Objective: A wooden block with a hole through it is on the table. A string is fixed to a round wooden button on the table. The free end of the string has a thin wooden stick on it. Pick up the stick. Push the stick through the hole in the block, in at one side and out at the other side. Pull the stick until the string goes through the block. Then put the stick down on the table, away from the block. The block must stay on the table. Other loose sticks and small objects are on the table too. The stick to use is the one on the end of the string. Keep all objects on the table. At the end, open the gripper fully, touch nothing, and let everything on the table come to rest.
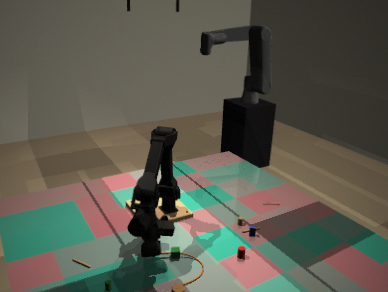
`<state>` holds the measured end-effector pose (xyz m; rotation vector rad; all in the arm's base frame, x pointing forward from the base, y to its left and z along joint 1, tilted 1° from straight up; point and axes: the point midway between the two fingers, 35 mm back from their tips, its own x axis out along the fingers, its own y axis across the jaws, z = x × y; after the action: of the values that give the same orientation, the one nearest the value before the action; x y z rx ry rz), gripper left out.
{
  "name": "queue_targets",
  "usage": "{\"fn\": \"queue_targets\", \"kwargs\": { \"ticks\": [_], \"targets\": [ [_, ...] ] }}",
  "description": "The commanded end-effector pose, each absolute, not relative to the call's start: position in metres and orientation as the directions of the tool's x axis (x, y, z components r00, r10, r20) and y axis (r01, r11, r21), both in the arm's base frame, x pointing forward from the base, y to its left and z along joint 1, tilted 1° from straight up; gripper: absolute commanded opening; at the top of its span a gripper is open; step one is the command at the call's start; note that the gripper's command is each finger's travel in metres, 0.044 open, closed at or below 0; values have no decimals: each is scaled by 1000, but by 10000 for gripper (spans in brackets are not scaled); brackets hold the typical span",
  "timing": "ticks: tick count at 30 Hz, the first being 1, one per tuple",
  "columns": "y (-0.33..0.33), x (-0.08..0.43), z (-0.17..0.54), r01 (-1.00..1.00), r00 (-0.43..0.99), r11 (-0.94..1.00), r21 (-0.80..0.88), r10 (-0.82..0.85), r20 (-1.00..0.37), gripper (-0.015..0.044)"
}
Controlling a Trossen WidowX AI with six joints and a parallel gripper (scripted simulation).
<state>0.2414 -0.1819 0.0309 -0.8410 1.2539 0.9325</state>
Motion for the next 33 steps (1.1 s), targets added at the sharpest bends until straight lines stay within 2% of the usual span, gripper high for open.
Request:
{"fn": "queue_targets", "kwargs": {
  "ticks": [1,33],
  "targets": [
    [-188,240,32,-918,67,395,-19,109,-992,0],
    [-222,226,31,-911,61,411,-11,107,-992,0]
  ]
}}
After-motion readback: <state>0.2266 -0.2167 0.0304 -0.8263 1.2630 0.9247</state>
